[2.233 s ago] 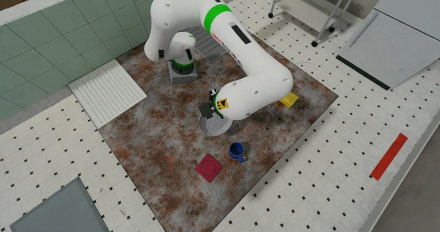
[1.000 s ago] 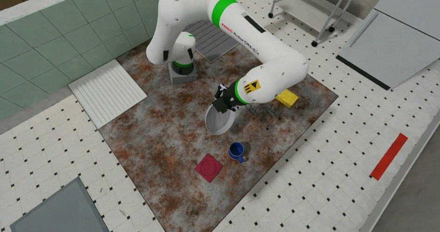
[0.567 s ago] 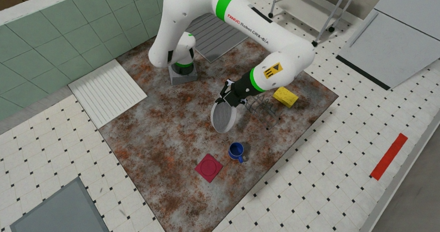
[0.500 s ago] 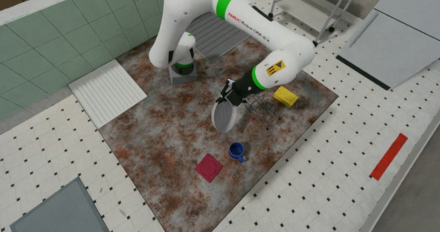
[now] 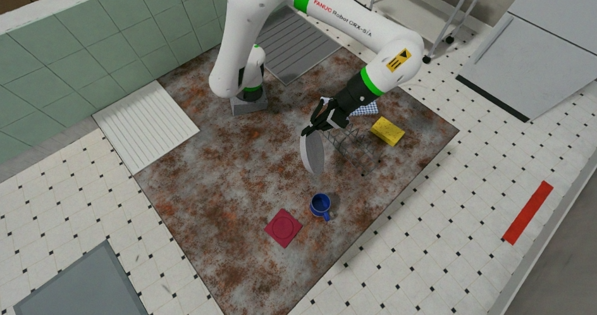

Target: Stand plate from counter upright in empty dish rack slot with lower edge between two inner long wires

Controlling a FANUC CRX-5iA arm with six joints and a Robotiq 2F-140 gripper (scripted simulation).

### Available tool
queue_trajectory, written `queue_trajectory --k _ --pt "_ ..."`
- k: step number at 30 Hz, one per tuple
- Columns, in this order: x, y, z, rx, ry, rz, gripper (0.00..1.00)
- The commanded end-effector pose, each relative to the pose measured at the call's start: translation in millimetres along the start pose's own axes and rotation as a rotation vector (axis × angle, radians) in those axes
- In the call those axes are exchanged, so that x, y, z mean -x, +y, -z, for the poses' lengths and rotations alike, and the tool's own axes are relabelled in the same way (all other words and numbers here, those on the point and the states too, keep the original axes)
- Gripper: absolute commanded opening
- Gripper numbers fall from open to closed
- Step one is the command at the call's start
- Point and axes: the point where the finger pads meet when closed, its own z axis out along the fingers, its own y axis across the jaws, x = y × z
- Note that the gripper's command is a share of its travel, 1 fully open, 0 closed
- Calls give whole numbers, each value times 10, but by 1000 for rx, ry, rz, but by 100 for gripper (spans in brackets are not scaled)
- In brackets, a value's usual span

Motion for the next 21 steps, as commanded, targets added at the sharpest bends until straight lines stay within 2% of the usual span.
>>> queue_trajectory --k 1,12,14,21 --pt "74 -42 77 -8 101 78 10" --pt "317 -199 322 -21 406 338 10" --pt "317 -199 322 -21 406 338 10" --pt "491 -312 498 -30 625 526 10"
